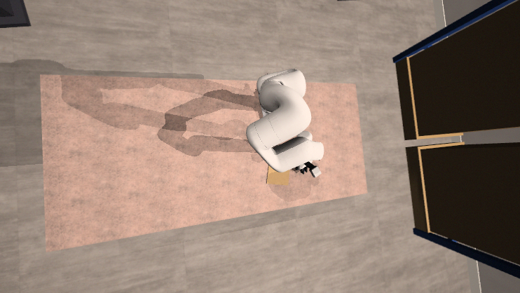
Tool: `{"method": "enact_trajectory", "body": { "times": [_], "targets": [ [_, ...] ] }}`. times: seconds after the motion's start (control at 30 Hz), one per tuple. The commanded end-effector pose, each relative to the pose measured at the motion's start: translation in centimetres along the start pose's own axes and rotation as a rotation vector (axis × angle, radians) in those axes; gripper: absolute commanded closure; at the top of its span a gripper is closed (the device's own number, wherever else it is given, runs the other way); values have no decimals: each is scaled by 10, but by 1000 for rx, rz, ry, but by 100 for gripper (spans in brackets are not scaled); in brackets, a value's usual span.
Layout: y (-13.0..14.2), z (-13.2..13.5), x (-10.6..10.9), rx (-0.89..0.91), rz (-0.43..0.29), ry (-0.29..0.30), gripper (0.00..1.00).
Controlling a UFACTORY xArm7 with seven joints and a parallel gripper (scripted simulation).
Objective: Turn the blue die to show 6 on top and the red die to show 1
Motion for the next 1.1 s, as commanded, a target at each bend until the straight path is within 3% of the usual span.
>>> {"method": "enact_trajectory", "body": {
  "times": [0.0, 1.07],
  "targets": [
    [-1, 0, 0, 0, 3, -1, 89],
    [7, -1, -7, 0, 3, -1, 89]
  ]
}}
Point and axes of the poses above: the point where the finger pads meet when closed, its own x axis back along the fingers, its own z axis across the jaws, y = z × x, the point moved 4 cm from there along x, back along the fingers, and after that the axes turned 1 degree about x, right-handed, at the moved point
